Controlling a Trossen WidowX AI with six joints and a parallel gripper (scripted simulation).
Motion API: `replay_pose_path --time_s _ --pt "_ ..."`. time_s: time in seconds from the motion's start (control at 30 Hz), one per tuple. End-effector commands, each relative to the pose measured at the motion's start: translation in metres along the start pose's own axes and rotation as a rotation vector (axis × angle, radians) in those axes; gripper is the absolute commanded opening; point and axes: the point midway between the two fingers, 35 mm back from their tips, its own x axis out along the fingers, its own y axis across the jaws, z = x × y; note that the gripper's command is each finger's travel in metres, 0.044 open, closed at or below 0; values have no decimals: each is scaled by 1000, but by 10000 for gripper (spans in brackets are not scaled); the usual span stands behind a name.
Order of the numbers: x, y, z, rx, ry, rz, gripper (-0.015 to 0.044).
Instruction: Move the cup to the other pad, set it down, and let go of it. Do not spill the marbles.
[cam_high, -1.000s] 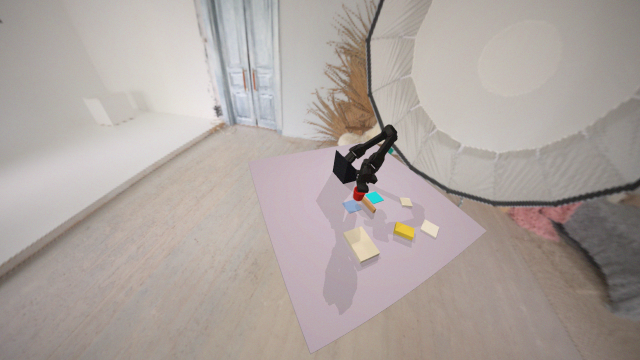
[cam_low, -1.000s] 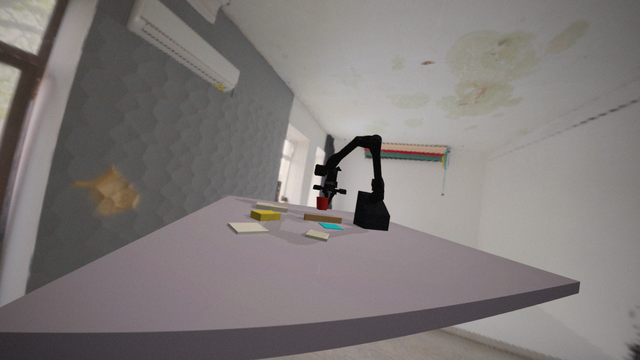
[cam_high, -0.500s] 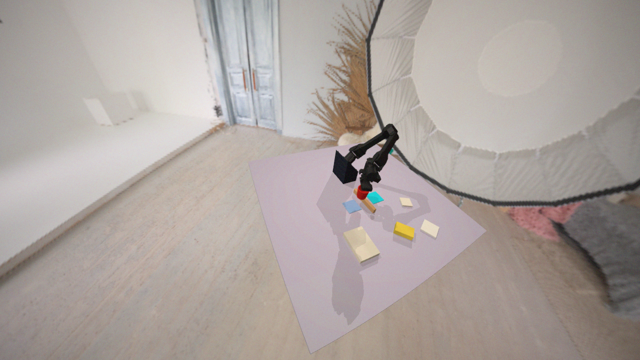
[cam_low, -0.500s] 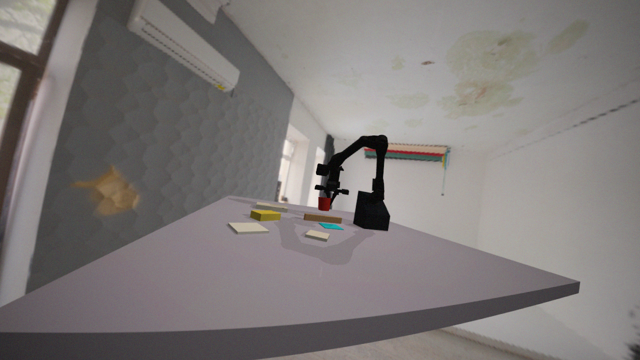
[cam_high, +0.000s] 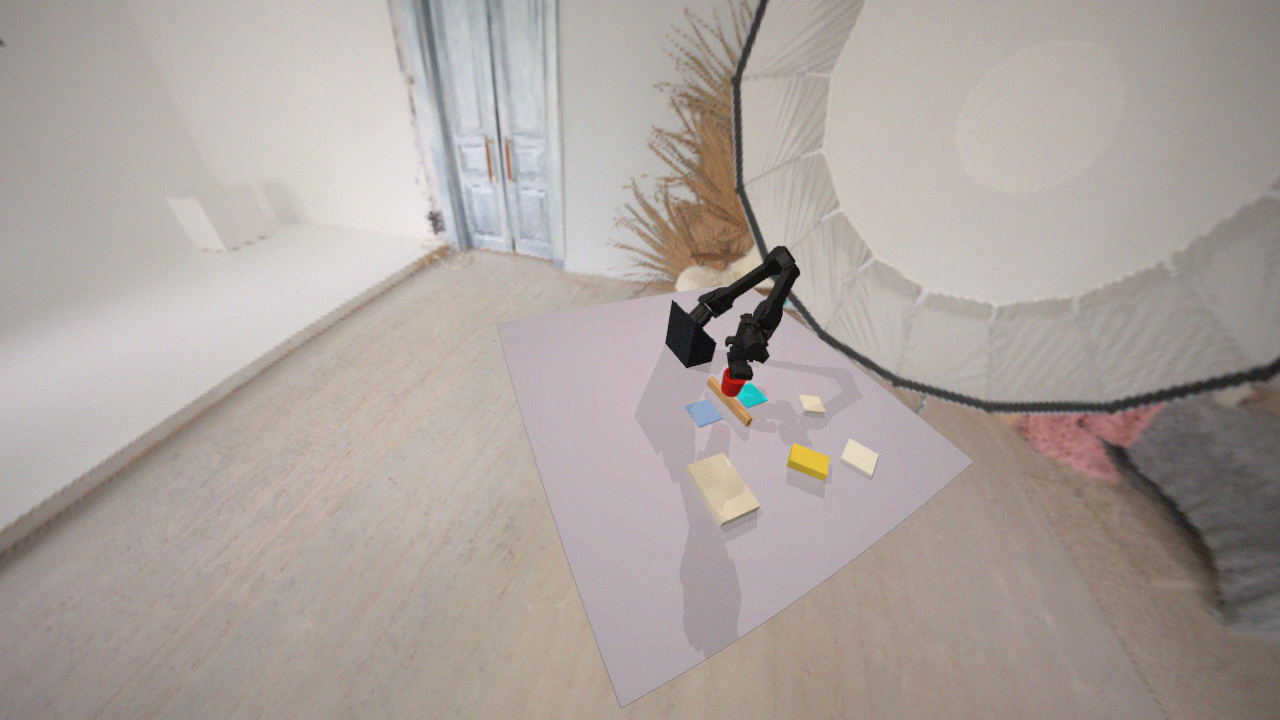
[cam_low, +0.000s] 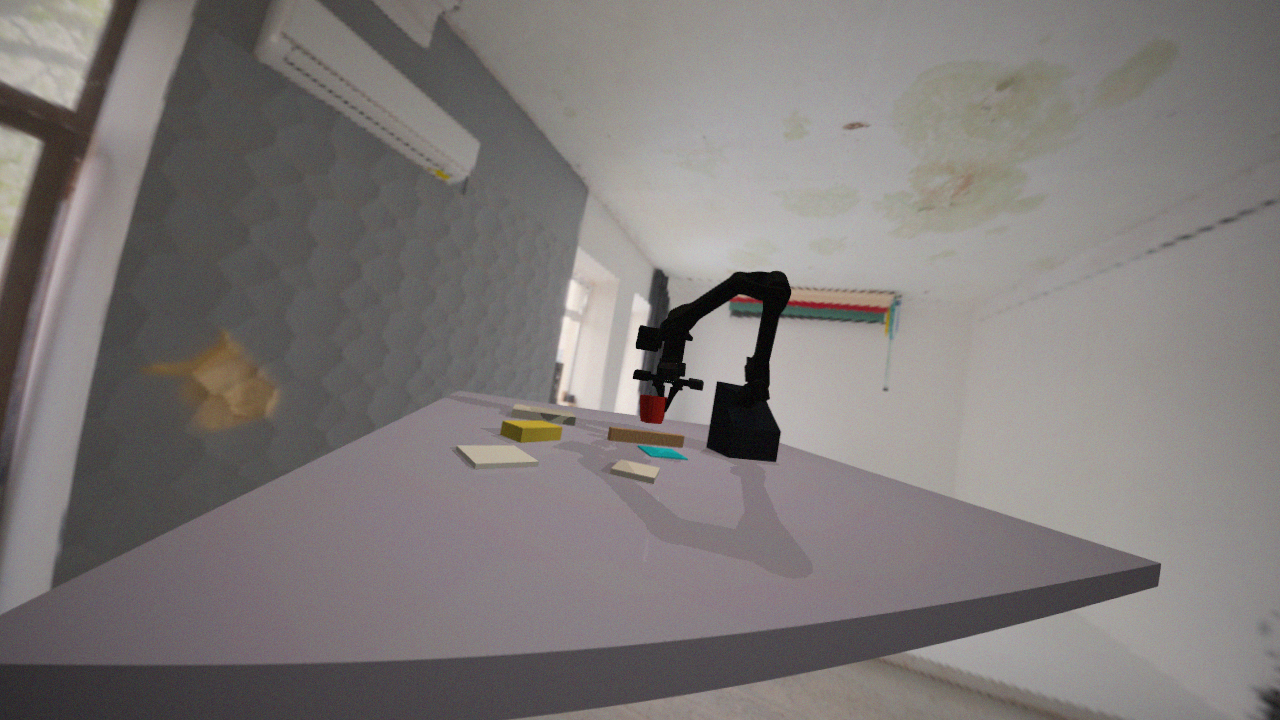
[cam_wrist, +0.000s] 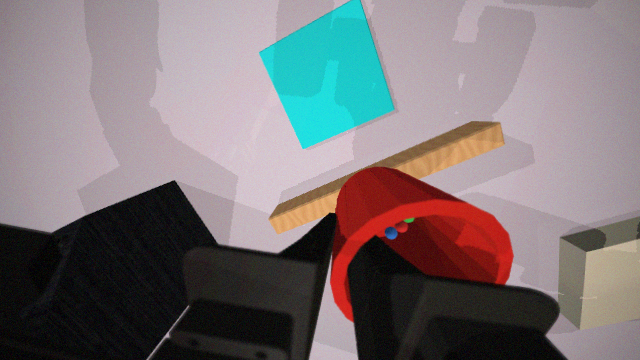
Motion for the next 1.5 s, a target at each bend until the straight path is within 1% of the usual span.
replay_pose_path --time_s 0.0,1.47 --pt "-1 5 9 4 -7 -1 0" --pt "-5 54 89 4 -12 3 0"
